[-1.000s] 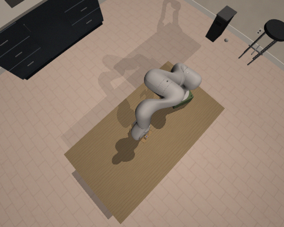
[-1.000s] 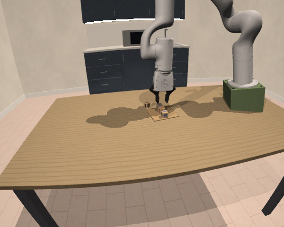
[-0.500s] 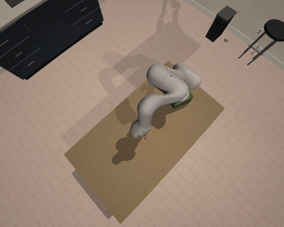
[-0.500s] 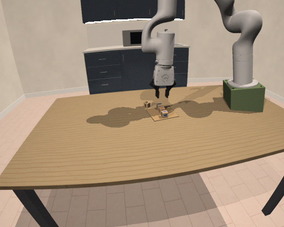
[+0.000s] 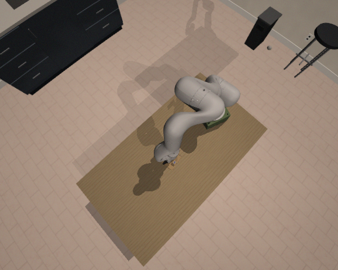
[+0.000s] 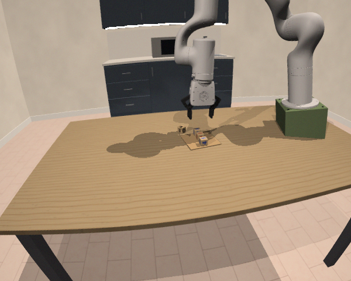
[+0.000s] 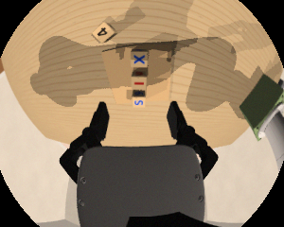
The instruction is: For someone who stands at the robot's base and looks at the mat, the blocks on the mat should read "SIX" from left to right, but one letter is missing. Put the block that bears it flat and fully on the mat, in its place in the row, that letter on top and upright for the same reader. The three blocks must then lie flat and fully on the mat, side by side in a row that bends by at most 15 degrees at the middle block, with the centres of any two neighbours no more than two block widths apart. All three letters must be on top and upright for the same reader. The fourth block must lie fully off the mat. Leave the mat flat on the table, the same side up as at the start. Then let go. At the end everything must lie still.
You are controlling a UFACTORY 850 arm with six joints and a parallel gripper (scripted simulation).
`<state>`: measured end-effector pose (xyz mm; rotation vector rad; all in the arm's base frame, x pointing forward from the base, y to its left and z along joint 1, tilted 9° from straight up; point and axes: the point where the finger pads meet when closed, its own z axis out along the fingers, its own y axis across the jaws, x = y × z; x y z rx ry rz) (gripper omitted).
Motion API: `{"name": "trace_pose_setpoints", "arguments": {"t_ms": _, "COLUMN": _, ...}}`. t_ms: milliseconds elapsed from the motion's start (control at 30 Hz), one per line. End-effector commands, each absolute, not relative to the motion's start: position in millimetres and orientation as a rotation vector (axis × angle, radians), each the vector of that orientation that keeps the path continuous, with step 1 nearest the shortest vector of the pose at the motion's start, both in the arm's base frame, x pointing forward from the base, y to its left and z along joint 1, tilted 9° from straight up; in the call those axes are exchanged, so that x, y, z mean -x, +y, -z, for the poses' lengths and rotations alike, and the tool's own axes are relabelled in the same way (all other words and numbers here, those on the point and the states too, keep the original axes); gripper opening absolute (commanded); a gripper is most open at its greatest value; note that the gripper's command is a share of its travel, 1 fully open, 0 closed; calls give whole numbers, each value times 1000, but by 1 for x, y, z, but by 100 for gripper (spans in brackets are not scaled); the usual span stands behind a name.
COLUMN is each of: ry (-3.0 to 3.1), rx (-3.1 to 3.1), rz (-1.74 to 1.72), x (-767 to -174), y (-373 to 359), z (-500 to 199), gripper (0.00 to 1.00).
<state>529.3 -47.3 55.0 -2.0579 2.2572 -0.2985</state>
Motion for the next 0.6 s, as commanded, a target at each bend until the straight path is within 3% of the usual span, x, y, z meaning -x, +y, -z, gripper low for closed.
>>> {"name": "trace_pose_setpoints", "arguments": {"t_ms": 0, "ry": 2273, "rx": 2074, "rz": 239, "x": -530, "y": -47, "z": -56, "gripper": 100}}
{"name": "trace_pose_setpoints", "arguments": {"t_ms": 567, "ry": 2273, "rx": 2074, "rz": 239, "x": -529, "y": -47, "z": -64, "gripper": 100}}
